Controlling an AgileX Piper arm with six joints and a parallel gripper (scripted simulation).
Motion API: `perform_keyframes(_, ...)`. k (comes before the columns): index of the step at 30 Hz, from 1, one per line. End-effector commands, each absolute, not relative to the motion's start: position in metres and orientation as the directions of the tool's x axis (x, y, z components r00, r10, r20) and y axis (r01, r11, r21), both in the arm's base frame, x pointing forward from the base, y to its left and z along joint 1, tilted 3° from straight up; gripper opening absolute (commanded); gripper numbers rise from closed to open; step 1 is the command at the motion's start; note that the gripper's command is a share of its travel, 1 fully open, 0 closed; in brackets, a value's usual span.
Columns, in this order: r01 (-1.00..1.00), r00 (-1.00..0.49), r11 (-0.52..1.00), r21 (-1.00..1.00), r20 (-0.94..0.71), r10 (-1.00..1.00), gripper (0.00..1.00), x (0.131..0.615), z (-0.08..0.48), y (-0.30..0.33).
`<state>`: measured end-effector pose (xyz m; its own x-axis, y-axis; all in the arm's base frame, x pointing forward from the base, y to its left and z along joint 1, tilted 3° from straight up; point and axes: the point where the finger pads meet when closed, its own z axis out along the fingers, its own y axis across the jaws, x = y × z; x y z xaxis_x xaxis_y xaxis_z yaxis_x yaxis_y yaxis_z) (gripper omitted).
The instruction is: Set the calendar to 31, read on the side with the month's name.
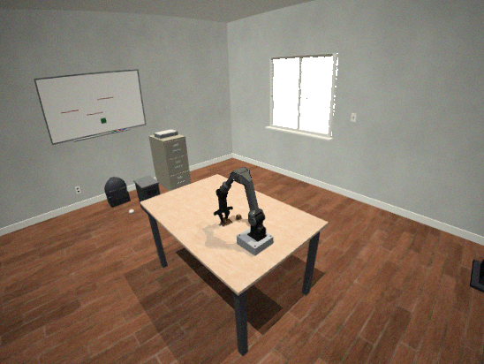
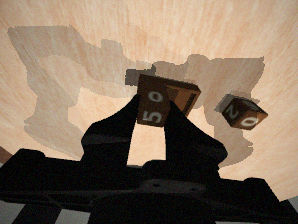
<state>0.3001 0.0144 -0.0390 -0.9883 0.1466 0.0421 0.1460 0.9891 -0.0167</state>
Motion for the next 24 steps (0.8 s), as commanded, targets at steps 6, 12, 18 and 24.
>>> perform_keyframes(6, 0.147, -0.988, 0.989, -0.018, 0.043, 0.147, 0.34, 0.300, -0.040, 0.014)
perform_keyframes(12, 0.147, -0.988, 0.989, -0.018, 0.045, 0.147, 0.34, 0.299, -0.044, 0.014)
perform_keyframes(18, 0.147, -0.988, 0.989, -0.018, 0.044, 0.147, 0.34, 0.299, -0.048, 0.014)
perform_keyframes(24, 0.147, -0.988, 0.989, -0.018, 0.043, 0.147, 0.34, 0.299, -0.049, 0.014)
